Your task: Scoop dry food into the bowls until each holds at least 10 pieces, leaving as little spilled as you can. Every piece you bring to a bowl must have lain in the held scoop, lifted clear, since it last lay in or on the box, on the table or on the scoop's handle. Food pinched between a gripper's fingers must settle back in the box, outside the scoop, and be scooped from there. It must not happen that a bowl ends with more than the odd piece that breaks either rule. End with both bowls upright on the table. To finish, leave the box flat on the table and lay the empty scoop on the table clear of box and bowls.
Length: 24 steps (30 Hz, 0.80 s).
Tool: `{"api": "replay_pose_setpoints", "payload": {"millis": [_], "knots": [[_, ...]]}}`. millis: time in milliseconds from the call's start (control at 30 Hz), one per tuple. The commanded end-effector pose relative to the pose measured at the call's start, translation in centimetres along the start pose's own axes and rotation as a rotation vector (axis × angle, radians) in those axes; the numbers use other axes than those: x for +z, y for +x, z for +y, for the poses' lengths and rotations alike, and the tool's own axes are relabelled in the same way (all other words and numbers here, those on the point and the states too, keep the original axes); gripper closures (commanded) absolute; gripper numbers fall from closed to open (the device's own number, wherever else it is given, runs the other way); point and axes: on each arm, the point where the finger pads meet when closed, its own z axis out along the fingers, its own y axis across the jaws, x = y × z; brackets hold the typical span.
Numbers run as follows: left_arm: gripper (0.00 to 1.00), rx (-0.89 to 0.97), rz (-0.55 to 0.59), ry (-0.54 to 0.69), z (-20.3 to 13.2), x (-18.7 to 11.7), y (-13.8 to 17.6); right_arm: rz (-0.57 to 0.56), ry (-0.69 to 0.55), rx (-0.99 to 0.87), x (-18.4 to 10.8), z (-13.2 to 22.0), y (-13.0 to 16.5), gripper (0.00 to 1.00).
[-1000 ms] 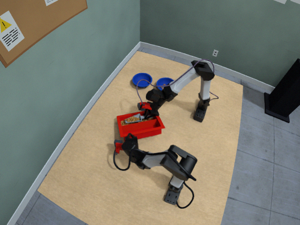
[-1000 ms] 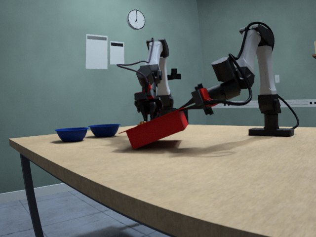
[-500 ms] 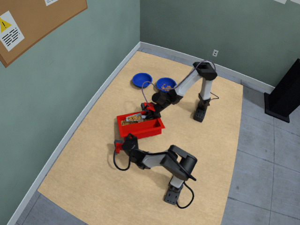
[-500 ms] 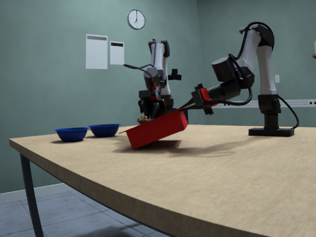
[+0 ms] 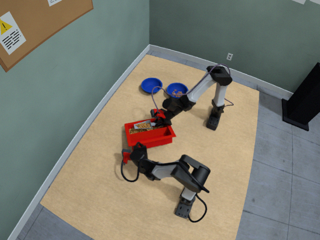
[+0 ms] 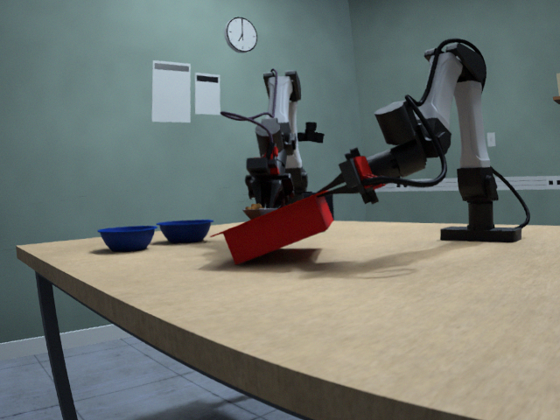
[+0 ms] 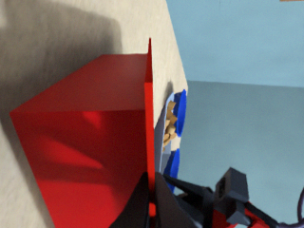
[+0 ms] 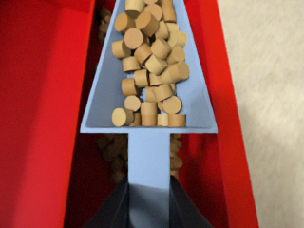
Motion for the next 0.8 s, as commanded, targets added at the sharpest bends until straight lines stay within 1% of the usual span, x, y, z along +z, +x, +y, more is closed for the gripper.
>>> {"api": "replay_pose_setpoints", "payload": {"millis": [0,33,100,133,200,233,367,433,500,767], "knots": [[1.00,0.108,-0.009,0.092,-4.0,-0.1,-0.6,-0.082,0.001,0.009,-2.0,0.2,-4.0,1.00],[1.00,0.108,-0.009,0.092,-4.0,-0.1,-0.6,-0.112,0.003,0.013,-2.1,0.1,-4.6,1.00],[1.00,0.108,-0.009,0.092,-4.0,-0.1,-0.6,-0.113,0.002,0.013,-2.4,0.2,-4.9,1.00],[1.00,0.108,-0.009,0.092,-4.0,-0.1,-0.6,-0.132,0.009,0.018,-2.5,-0.3,-5.3,1.00],[1.00,0.108,-0.009,0.092,-4.0,-0.1,-0.6,-0.132,0.009,0.018,-2.5,-0.3,-5.3,1.00],[1.00,0.108,-0.009,0.092,-4.0,-0.1,-0.6,-0.086,-0.002,0.016,-2.8,0.1,-4.7,1.00],[1.00,0.108,-0.009,0.092,-4.0,-0.1,-0.6,-0.107,-0.018,0.012,-3.7,0.6,-5.8,1.00],[1.00,0.108,-0.009,0.092,-4.0,-0.1,-0.6,-0.111,-0.012,0.019,-4.1,0.3,-6.3,1.00],[1.00,0.108,-0.009,0.092,-4.0,-0.1,-0.6,-0.147,-0.006,0.013,-4.1,0.5,-7.0,1.00],[1.00,0.108,-0.009,0.092,-4.0,-0.1,-0.6,-0.160,-0.001,0.014,-4.3,0.3,-7.5,1.00]]}}
